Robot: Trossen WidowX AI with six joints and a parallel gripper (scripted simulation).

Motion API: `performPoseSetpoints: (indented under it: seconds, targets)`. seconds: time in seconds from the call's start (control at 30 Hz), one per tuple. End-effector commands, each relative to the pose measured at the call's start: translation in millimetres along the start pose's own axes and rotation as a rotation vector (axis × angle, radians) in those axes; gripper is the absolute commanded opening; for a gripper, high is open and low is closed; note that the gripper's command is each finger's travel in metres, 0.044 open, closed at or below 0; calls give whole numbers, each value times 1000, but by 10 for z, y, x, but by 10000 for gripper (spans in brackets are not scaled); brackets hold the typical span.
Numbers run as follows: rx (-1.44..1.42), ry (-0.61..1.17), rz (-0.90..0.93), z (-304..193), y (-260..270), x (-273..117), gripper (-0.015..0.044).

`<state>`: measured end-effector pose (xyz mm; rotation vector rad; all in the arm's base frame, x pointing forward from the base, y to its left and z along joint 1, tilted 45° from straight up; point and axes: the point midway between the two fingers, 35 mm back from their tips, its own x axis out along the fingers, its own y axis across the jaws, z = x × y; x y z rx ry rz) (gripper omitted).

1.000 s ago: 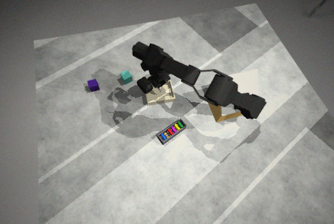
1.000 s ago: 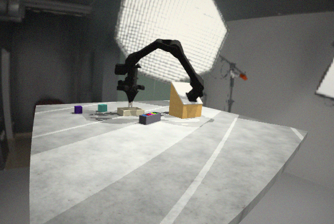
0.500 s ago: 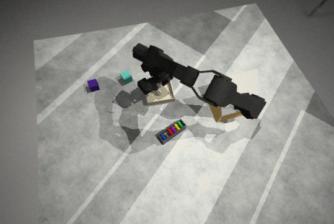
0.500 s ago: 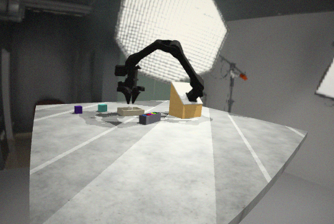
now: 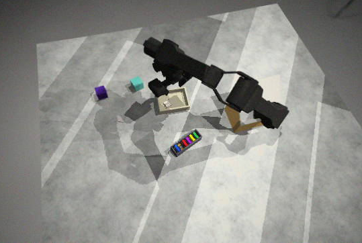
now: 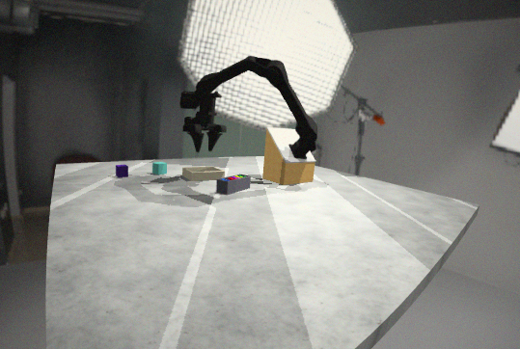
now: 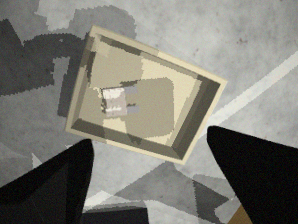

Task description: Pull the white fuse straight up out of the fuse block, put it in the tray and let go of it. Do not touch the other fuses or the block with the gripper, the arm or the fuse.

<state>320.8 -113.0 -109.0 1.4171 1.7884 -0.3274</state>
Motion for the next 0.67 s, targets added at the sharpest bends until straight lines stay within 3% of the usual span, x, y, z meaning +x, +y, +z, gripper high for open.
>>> performPoseSetpoints:
  seconds: [0.0, 0.63]
  targets:
    - [-4, 2, -7, -2, -1, 1, 330]
    - [0, 3, -3, -5, 0, 10, 330]
